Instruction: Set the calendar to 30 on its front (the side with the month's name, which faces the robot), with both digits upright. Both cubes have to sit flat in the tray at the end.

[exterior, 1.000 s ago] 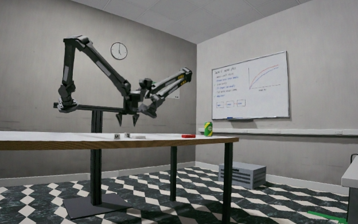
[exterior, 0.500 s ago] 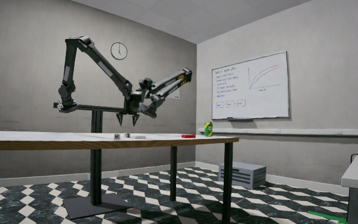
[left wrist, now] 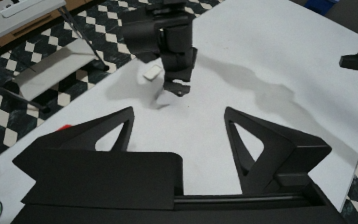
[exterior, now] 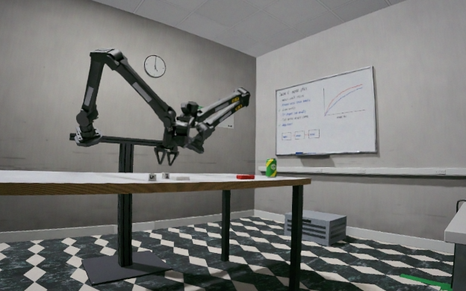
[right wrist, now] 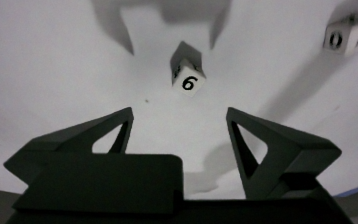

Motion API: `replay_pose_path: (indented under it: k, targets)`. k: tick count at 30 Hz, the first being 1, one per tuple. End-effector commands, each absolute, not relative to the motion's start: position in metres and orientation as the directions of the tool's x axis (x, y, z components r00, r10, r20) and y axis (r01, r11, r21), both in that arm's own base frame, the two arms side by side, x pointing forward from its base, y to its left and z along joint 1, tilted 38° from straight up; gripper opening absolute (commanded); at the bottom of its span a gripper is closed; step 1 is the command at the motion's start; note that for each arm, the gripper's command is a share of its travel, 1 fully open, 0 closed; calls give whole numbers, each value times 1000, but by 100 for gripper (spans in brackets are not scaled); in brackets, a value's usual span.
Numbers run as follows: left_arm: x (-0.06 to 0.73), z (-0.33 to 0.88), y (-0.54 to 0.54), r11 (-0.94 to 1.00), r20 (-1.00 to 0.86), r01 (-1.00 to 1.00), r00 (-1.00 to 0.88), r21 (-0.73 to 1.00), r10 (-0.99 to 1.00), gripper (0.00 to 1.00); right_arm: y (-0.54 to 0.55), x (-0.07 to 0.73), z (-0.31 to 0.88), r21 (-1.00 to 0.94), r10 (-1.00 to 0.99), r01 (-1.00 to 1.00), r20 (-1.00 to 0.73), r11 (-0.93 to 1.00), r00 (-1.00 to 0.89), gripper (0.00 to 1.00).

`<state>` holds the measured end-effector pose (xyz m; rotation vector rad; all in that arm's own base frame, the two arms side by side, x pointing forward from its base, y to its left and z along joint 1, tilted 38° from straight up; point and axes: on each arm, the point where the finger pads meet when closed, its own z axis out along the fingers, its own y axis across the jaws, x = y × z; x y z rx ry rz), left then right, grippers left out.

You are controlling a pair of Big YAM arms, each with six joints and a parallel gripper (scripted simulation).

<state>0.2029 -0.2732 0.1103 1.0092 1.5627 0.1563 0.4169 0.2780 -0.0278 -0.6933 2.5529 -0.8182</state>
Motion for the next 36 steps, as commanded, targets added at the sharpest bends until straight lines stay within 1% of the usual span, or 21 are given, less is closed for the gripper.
replay_pose_path:
  k: [1, 2, 5, 8, 16, 19, 21, 23, 24, 28, 36]
  targets:
    - [203, 110, -275, 618, -746, 505, 80, 602, 661, 100, 297, 417, -26, -652, -725, -531, -41, 541, -688, 100]
    - [203, 110, -275, 618, -746, 505, 80, 602, 661, 100, 297, 417, -27, -658, -748, -560, -9, 504, -664, 100]
    - [203, 110, -275, 618, -746, 505, 80, 602, 661, 100, 294, 425, -19, -659, -759, -569, -3, 491, -651, 100]
    - [203, 110, -275, 618, -746, 505, 80, 602, 661, 100, 300, 416, -31, -662, -832, -677, 144, 322, -536, 100]
    - [203, 110, -275, 618, -746, 505, 80, 602, 661, 100, 305, 415, -38, -606, -880, -795, 375, 6, -292, 100]
    - [203, 110, -275, 618, -746, 505, 80, 602, 661, 100, 310, 417, -33, -578, -877, -809, 439, -109, -195, 100]
    - [203, 110, -275, 618, -746, 505, 80, 602, 661, 100, 310, 417, -33, -578, -877, -809, 439, -109, -195, 100]
    - [203, 110, -275, 618, -746, 505, 80, 602, 661, 100, 302, 421, -36, -538, -857, -823, 497, -180, -137, 100]
    - [203, 110, -275, 618, -746, 505, 80, 602, 661, 100, 302, 411, -47, -494, -833, -831, 549, -257, -69, 100]
    - [203, 110, -275, 618, -746, 505, 80, 602, 661, 100, 300, 404, -54, -388, -756, -818, 649, -424, 85, 100]
    - [203, 110, -275, 618, -746, 505, 80, 602, 661, 100, 302, 405, -52, -178, -562, -724, 758, -666, 331, 100]
